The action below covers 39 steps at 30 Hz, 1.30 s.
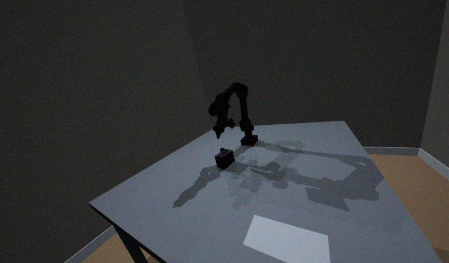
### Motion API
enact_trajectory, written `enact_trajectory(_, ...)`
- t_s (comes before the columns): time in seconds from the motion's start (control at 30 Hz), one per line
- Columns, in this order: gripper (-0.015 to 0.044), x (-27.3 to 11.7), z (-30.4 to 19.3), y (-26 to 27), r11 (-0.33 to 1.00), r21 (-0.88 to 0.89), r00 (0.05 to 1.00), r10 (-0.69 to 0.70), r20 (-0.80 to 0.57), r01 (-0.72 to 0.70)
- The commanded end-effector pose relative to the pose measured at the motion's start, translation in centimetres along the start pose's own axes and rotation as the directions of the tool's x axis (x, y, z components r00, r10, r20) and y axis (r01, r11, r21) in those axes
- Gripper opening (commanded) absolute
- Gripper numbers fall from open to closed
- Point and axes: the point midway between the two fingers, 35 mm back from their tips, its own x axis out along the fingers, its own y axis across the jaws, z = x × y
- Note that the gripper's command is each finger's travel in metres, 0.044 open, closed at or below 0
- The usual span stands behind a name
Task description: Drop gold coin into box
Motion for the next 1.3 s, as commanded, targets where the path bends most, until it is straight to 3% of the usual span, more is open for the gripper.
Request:
enact_trajectory(0.0,0.0161,1.9,-0.5,2.6,0.886,0.437,0.954,0.018,0.299,-0.154)
enact_trajectory(0.1,0.0161,2.1,-0.6,3.3,0.812,0.542,0.927,-0.001,0.374,-0.218)
enact_trajectory(0.5,0.0161,2.0,-0.4,3.3,0.812,0.542,0.927,-0.001,0.375,-0.218)
enact_trajectory(0.67,0.0161,5.1,0.8,3.3,0.812,0.542,0.927,-0.001,0.374,-0.218)
enact_trajectory(1.27,0.0161,6.6,1.6,3.2,0.812,0.542,0.927,-0.001,0.375,-0.218)
